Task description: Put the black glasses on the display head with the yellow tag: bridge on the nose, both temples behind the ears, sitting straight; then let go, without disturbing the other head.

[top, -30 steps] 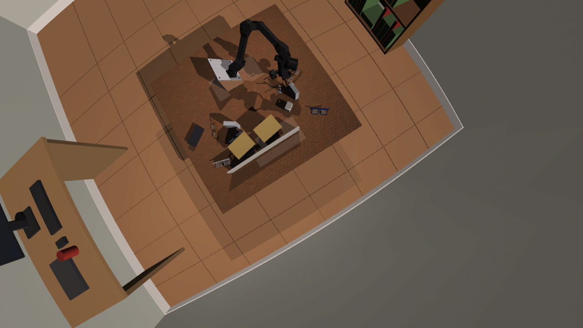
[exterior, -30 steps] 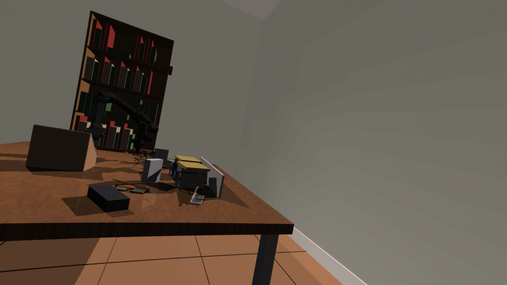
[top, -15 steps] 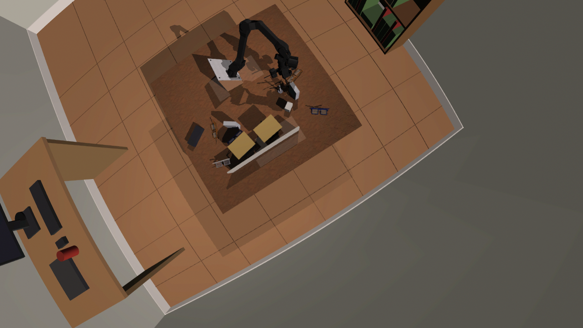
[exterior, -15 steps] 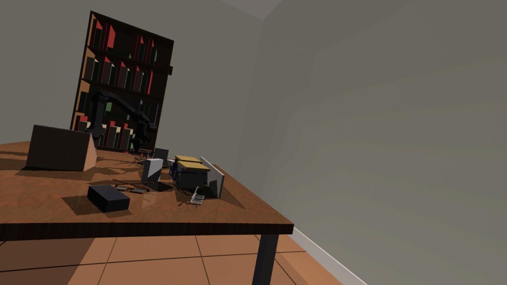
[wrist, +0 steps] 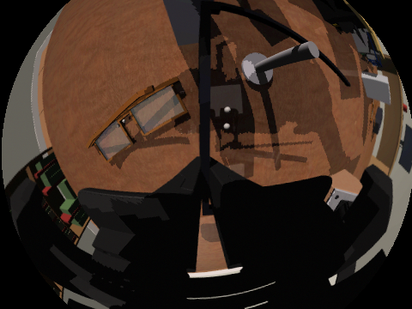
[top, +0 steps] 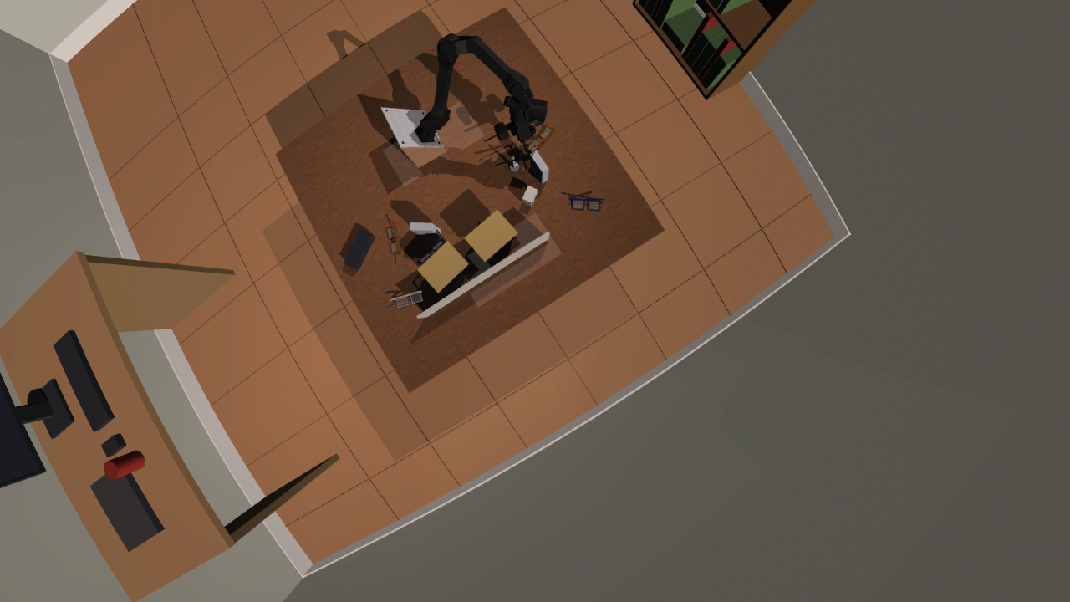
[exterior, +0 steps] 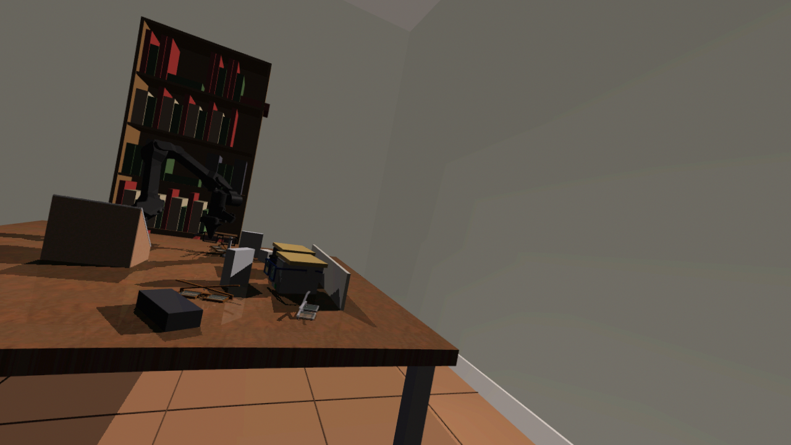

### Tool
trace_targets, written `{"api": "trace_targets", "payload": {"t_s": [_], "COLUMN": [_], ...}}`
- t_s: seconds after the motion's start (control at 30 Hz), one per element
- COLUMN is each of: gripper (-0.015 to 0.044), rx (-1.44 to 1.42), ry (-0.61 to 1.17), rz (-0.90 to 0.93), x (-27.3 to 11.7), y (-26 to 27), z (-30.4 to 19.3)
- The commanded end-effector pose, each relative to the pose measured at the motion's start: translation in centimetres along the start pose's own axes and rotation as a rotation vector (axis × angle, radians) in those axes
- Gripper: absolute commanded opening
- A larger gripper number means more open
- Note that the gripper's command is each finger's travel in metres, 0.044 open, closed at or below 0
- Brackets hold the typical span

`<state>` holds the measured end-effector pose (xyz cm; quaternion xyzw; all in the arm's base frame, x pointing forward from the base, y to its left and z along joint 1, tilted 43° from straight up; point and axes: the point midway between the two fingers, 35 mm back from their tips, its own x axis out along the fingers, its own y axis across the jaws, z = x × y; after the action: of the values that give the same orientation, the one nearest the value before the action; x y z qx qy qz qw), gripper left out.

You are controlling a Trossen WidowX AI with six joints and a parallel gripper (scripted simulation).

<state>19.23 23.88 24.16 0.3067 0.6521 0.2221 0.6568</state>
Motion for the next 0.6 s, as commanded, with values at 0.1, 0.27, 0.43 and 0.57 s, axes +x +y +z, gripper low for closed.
{"api": "trace_targets", "payload": {"t_s": [0.1,0.27,0.43,0.57], "gripper": [0.0,0.0,0.0,0.0], "rx": [-0.001,-0.001,-0.001,-0.001], "ry": [-0.008,-0.008,-0.008,-0.008], "rz": [0.008,0.009,0.009,0.009], "x": [-0.31,-0.32,-0.32,-0.32], "y": [0.26,0.32,0.35,0.36], "z": [-0.56,-0.87,-0.94,-0.93]}}
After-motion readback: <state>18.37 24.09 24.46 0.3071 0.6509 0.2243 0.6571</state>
